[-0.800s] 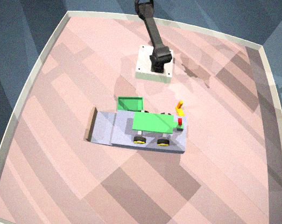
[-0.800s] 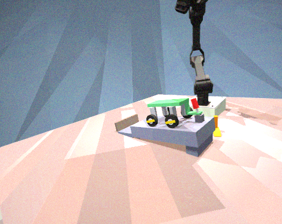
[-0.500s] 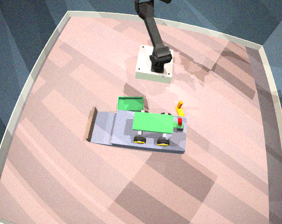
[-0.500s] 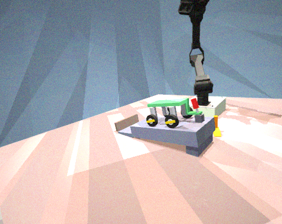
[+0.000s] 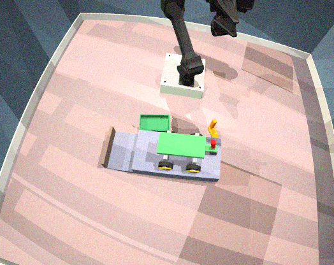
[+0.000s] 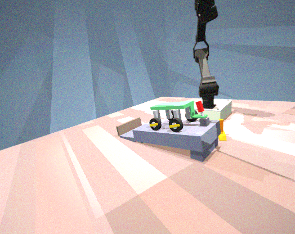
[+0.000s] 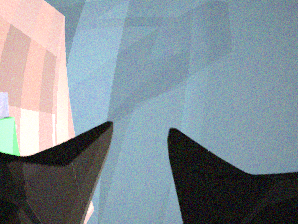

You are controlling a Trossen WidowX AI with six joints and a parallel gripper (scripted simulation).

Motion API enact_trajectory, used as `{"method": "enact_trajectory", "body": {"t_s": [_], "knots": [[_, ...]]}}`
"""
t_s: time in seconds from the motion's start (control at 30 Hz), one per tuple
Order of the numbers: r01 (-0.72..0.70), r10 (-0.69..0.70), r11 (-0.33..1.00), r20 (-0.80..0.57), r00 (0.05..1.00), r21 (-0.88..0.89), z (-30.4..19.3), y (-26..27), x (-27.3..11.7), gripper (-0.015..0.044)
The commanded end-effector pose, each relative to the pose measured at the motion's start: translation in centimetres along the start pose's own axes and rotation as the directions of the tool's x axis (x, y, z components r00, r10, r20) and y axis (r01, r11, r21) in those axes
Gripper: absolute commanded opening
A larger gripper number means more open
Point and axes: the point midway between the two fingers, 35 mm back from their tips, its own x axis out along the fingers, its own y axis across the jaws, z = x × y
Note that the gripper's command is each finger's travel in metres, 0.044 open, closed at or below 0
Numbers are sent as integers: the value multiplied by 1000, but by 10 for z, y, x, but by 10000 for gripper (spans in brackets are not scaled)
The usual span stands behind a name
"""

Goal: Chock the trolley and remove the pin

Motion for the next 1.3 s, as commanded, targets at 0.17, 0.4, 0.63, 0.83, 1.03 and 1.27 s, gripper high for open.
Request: {"method": "enact_trajectory", "body": {"t_s": [0.17,0.4,0.63,0.83,1.03,1.27], "knots": [[-204,232,884,-16,973,421,6,59,45,190],[-260,386,687,-36,922,679,8,103,68,190],[-213,529,439,-60,846,873,9,148,84,190],[-84,641,225,-82,763,971,8,186,91,190],[114,740,44,-109,664,993,6,224,93,190],[394,835,-95,-143,532,914,2,265,90,190]]}}
